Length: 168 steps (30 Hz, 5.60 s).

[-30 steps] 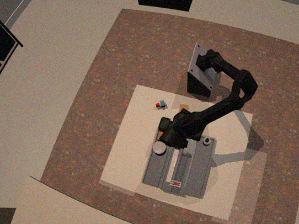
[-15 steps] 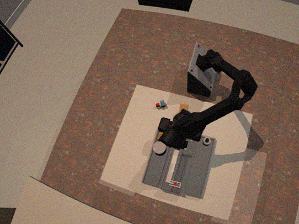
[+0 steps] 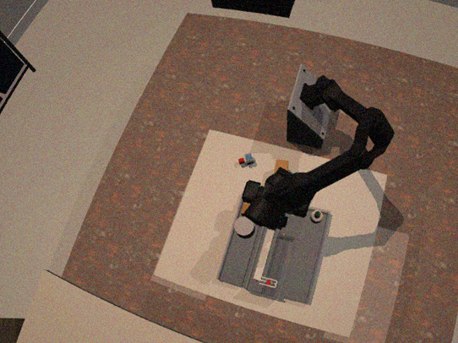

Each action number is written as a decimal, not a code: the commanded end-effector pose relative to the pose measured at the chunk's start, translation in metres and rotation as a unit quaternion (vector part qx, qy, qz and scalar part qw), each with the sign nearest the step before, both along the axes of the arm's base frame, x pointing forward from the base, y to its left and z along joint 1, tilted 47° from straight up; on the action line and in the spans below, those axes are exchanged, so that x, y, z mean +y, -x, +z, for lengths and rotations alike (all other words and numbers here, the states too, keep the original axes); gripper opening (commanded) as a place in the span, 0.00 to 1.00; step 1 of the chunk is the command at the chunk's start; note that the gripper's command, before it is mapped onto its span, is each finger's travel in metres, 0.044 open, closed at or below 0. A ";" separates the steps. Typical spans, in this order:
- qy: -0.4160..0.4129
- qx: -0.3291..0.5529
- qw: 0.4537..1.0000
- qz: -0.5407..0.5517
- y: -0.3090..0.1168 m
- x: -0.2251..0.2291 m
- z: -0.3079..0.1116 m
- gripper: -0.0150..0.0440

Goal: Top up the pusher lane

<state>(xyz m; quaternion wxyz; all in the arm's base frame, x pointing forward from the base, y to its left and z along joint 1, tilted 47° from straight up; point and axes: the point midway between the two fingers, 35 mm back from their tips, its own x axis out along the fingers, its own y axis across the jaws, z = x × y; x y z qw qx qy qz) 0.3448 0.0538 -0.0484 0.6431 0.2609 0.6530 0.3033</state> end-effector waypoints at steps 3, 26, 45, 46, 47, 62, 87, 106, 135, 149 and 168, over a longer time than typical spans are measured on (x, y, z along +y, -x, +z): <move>-0.002 -0.017 1.000 -0.003 -0.009 0.001 0.002 0.25; -0.002 -0.017 1.000 -0.003 -0.009 0.007 -0.004 0.25; -0.002 -0.017 1.000 -0.003 -0.008 0.012 -0.008 0.25; -0.002 -0.017 1.000 -0.003 -0.008 0.012 -0.008 0.25; -0.002 -0.017 1.000 -0.003 -0.008 0.012 -0.008 0.25; -0.003 -0.017 1.000 -0.003 -0.007 0.016 -0.011 0.25; -0.003 -0.017 1.000 -0.003 -0.003 0.018 -0.013 0.25; -0.003 -0.017 1.000 -0.003 0.000 0.018 -0.014 0.25; -0.003 -0.017 1.000 -0.003 0.005 0.018 -0.014 0.25; -0.003 -0.017 1.000 -0.002 0.009 0.017 -0.016 0.25; -0.003 -0.017 1.000 -0.003 0.009 0.017 -0.016 0.77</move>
